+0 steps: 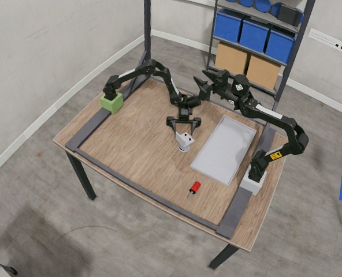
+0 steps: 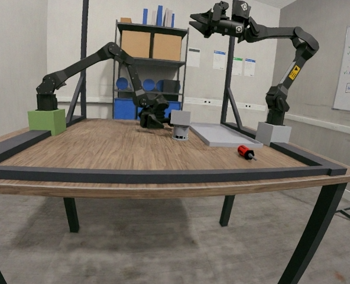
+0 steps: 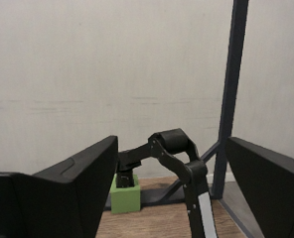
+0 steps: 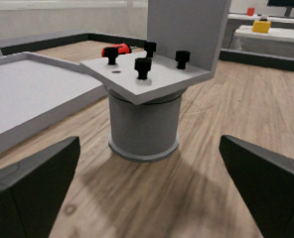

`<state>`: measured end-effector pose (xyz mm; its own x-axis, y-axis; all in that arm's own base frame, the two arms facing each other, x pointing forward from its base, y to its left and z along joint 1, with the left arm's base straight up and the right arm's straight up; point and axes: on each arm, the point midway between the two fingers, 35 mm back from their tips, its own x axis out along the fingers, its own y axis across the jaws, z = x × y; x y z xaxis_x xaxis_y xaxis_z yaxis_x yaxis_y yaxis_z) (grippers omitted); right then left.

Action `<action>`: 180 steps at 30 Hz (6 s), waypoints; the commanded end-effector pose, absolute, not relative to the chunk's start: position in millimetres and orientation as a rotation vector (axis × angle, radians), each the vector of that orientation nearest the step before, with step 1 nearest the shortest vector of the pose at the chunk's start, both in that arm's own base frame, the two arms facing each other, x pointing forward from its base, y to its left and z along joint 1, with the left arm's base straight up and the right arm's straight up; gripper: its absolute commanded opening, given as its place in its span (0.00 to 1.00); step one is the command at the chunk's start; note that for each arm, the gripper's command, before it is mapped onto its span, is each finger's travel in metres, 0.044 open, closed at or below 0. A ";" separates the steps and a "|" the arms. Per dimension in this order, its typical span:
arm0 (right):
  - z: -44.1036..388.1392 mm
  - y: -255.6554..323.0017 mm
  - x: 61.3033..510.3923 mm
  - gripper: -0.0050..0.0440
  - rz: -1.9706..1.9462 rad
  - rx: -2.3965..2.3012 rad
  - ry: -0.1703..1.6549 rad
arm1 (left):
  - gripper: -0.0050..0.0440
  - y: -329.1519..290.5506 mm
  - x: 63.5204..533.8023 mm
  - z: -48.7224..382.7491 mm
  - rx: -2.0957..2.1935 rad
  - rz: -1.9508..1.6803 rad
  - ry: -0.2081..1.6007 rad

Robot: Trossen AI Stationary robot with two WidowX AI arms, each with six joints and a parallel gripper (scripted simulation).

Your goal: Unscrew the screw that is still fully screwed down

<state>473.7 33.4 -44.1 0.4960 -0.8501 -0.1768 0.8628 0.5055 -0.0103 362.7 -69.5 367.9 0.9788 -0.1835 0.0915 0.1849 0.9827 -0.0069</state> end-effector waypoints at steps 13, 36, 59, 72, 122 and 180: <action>-13.5 38.3 483.0 0.92 -1.038 0.138 0.120 | 0.71 -69.0 360.1 379.3 -0.011 -0.189 -0.120; 74.7 37.2 481.5 0.92 -1.036 0.136 0.123 | 0.71 -69.0 360.1 379.3 -0.011 -0.189 -0.120; 148.3 15.5 468.4 0.92 -0.856 0.212 0.246 | 0.71 -69.0 360.1 379.3 -0.011 -0.189 -0.120; 188.1 7.9 453.0 0.92 -0.685 0.243 0.267 | 0.71 -69.0 360.1 379.3 -0.011 -0.189 -0.120; 314.8 17.7 331.2 0.92 0.001 0.047 -0.004 | 0.71 -69.0 360.1 379.3 -0.011 -0.189 -0.120; 329.2 22.7 313.8 0.92 0.072 0.002 -0.065 | 0.71 -69.0 360.1 379.3 -0.011 -0.189 -0.120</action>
<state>316.8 23.9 319.1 0.9966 0.0738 0.0379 -0.0739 0.9973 0.0016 362.5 -69.7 368.1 0.9783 -0.1854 0.0921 0.1867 0.9824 -0.0058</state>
